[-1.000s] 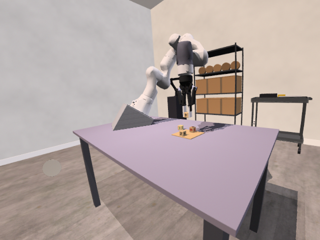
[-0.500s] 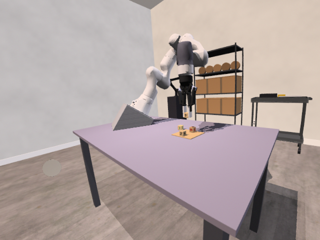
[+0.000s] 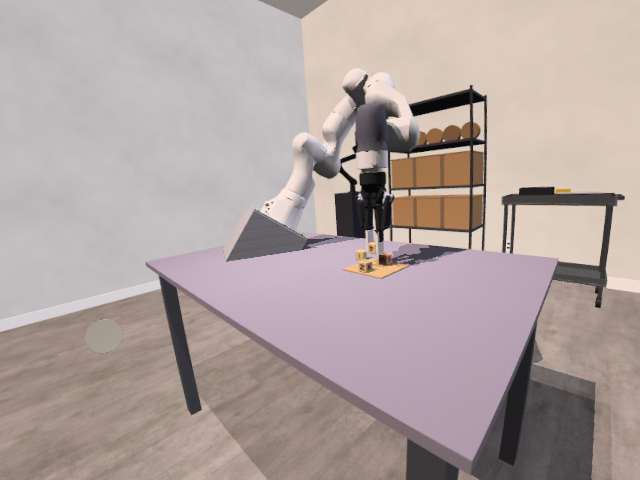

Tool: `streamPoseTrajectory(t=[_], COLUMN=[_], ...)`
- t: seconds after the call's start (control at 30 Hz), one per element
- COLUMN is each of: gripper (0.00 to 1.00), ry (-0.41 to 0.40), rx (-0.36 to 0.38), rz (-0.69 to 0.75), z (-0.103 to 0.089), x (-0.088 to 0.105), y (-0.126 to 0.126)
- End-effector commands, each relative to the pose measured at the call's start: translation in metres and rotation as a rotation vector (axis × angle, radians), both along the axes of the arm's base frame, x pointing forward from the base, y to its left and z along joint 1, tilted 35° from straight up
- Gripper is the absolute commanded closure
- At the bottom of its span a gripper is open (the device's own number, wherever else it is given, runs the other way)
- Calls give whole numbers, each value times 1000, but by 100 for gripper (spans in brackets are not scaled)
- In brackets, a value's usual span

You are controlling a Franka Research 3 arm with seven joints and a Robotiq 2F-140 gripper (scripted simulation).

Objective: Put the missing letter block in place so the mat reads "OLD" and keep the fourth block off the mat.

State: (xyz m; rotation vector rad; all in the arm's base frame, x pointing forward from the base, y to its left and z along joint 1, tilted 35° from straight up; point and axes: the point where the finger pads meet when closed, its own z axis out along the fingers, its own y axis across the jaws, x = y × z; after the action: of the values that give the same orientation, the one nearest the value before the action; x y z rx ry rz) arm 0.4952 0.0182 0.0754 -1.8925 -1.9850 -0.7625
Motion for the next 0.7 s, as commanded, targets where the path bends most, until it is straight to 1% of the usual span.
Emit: streamPoseTrajectory(t=[0.0, 0.17, 0.3, 0.67], gripper=[84, 84, 84, 84], ry=[-23, -23, -23, -23], rx=[-10, -10, -10, -10], rz=[4, 4, 4, 4], z=[-9, -24, -31, -33], x=[7, 10, 11, 12], y=[3, 13, 18, 20])
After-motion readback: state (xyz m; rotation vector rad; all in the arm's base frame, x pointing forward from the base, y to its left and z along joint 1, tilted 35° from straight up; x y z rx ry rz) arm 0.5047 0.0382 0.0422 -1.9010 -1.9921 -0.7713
